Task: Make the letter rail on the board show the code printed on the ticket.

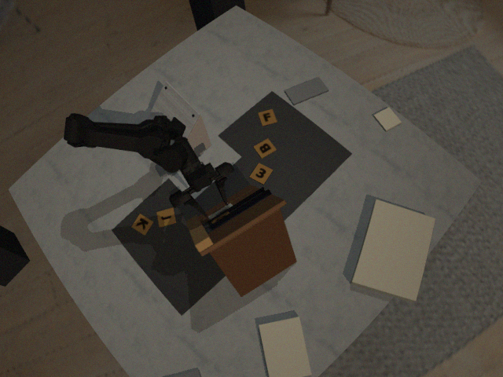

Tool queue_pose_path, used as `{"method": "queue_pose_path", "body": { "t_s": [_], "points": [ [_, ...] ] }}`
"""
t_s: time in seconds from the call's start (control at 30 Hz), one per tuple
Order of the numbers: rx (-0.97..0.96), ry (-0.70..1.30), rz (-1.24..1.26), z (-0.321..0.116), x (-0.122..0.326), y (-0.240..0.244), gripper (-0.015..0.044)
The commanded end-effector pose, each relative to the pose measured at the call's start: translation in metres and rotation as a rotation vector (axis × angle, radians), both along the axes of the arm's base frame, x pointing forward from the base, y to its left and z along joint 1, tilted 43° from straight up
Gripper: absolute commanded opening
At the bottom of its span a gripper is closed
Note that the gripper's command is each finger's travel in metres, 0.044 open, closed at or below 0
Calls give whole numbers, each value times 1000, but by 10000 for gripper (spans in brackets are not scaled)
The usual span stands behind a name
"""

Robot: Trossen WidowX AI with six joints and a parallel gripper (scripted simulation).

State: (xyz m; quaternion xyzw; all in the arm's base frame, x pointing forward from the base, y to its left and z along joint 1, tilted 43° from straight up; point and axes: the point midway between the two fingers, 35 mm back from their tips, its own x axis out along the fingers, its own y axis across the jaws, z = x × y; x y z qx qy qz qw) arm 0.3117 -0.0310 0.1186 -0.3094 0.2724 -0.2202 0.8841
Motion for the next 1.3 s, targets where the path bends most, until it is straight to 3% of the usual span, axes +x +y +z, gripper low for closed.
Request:
{"method": "queue_pose_path", "body": {
  "t_s": [0.0,0.87,1.23,1.27],
  "points": [
    [2,-3,-3,1,-3,2,295],
    [3,-1,-3,8,-16,11,295],
    [1,1,0,7,-14,10,6],
    [1,1,0,7,-14,10,0]
  ]
}}
